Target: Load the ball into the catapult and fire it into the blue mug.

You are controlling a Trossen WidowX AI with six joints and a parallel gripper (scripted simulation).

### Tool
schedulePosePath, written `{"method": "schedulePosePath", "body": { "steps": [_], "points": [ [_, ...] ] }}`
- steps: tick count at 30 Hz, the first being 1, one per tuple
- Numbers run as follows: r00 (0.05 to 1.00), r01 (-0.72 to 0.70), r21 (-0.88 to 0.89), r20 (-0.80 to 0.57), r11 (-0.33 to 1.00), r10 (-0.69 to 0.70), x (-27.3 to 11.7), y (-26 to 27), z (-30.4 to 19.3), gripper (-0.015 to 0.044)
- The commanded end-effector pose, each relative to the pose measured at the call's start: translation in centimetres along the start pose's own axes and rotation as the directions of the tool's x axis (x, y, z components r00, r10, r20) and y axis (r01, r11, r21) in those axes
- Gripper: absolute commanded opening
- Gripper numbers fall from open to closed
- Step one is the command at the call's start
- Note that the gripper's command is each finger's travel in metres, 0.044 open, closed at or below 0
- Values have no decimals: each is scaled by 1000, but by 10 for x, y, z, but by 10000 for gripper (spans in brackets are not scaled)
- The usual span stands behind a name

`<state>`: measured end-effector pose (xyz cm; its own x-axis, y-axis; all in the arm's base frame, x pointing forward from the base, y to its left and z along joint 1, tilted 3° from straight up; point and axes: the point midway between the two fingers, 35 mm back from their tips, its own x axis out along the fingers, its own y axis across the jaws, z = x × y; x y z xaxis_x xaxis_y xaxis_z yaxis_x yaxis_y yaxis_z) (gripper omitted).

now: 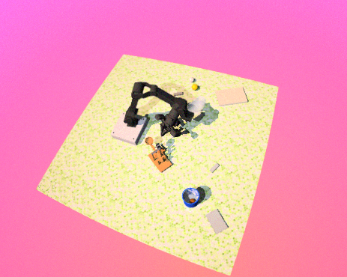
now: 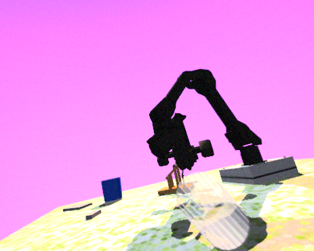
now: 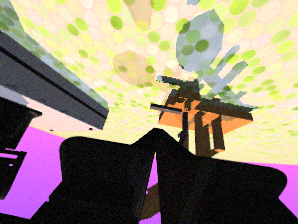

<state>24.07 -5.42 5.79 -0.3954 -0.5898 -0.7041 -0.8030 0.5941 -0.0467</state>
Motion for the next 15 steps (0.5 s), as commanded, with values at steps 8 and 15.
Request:
{"method": "schedulePosePath", "body": {
  "steps": [8, 15],
  "points": [
    [998, 25, 31, 54, 999, -26, -39, -3, -14, 105],
    [987, -24, 214, 161, 976, -11, -42, -30, -15, 289]
  ]
}}
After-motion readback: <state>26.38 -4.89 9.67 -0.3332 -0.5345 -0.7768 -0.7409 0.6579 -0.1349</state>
